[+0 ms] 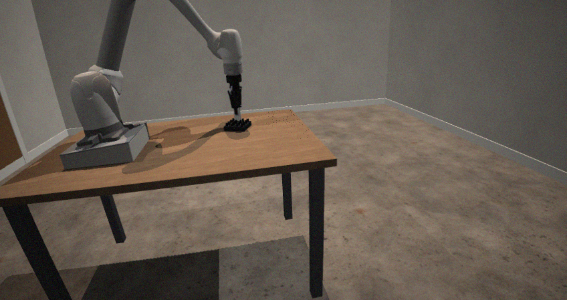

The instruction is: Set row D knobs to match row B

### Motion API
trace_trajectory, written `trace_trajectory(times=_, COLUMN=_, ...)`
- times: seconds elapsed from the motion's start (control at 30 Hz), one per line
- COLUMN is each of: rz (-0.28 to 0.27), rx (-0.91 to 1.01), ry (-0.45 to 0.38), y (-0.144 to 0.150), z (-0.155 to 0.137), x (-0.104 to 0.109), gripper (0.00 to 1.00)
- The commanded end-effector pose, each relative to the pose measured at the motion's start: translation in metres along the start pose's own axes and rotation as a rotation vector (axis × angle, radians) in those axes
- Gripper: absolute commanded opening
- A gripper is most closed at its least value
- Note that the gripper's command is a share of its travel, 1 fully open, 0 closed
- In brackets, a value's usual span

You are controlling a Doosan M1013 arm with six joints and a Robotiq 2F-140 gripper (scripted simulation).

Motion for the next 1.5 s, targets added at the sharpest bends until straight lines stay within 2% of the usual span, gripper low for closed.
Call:
trace_trajectory(times=0.0, rz=0.0, rx=0.0, ry=0.0, y=0.0, z=0.0, x=0.0, gripper=0.05)
trace_trajectory(times=0.37, rz=0.0, rx=0.0, ry=0.0, y=0.0, z=0.0, x=0.0, gripper=0.05)
trace_trajectory(times=0.4, rz=0.0, rx=0.0, ry=0.0, y=0.0, z=0.0, x=0.0, gripper=0.12)
trace_trajectory(times=1.1, rz=0.0, rx=0.0, ry=0.0, y=0.0, z=0.0, x=0.0, gripper=0.12)
trace_trajectory(times=1.47, rz=0.0, rx=0.0, ry=0.0, y=0.0, z=0.0, x=0.016, gripper=0.12)
Point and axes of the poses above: the point where the finger pads meet when closed, its own x axis back along the fingers, its own y axis across the jaws, z = x × y, the point moved 8 cm from there along x, back along the fingers, and after that the axes turned 2 degrees about x, right-handed, at the moved point
